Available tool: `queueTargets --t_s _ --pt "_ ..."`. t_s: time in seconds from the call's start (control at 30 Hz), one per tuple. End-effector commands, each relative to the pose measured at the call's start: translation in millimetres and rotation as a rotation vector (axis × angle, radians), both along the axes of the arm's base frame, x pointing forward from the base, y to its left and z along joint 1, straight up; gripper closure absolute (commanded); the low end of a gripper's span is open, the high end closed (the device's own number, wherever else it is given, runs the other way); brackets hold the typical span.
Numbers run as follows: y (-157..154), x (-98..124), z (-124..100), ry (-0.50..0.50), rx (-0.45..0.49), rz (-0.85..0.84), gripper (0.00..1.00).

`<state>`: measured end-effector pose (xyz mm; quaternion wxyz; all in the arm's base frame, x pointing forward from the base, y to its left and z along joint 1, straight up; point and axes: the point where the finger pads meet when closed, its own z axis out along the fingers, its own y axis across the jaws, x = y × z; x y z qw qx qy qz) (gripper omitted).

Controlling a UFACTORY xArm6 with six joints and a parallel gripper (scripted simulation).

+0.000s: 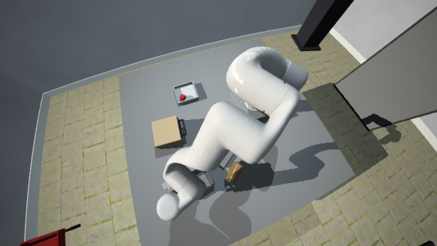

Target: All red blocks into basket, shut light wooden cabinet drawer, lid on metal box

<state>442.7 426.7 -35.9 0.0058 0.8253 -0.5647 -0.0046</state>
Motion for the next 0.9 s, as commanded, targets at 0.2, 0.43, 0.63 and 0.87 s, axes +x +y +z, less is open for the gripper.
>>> queueTargets --t_s 0.2,0.43,0.63,0.87 --pt "2.2 2.2 -7.7 -0.006 0.005 0.000 0.40" --pt "2.2 2.2 -9.2 -0.006 0.005 0.000 0.40" --pt "2.2 2.2 -9.2 -0.006 0.005 0.000 0.40" --pt "3.0 3.0 -9.2 -0.006 0.005 0.000 0.40"
